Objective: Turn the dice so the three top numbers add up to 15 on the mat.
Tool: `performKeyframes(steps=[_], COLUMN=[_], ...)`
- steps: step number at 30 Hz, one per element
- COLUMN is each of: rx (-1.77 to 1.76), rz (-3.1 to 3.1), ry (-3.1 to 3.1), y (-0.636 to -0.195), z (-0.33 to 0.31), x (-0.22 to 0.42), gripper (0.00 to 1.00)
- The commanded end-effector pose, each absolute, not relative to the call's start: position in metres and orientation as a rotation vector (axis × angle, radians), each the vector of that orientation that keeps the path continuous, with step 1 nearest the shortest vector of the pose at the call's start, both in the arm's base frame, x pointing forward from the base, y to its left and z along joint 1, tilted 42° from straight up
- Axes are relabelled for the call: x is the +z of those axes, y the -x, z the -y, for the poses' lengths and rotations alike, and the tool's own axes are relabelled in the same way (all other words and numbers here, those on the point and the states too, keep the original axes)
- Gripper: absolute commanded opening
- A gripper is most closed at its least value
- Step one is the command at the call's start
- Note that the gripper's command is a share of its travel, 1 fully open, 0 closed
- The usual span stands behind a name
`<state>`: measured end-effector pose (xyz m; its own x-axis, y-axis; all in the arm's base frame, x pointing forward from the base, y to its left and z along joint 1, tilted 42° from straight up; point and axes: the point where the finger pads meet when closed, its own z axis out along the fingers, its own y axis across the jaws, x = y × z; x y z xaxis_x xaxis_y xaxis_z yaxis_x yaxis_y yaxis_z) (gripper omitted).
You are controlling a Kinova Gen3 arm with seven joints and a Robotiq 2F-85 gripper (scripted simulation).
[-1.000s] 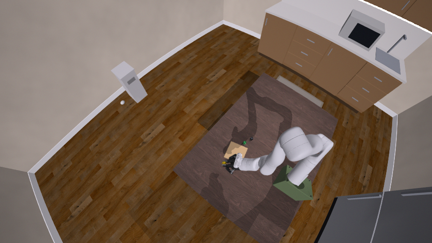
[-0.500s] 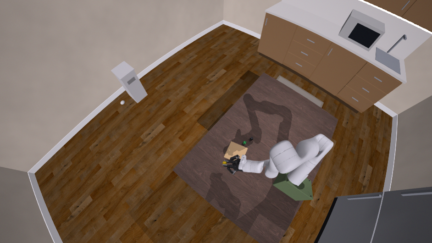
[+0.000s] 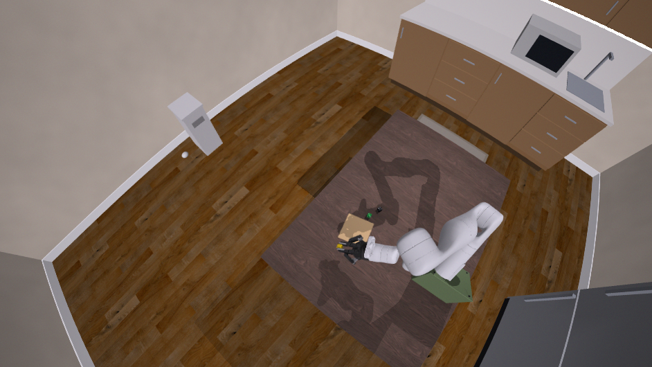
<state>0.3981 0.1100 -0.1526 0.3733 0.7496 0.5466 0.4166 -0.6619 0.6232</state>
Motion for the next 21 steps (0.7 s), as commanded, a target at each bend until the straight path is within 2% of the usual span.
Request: performKeyframes(steps=[1,21], rx=[1.197,1.221], rz=[-1.026,-1.036], ry=[-2.248,-2.242], y=[-0.396,-0.3953], z=[-0.1052,-0.1047], x=[-0.1555,-0.156], gripper=[0.15,0.15])
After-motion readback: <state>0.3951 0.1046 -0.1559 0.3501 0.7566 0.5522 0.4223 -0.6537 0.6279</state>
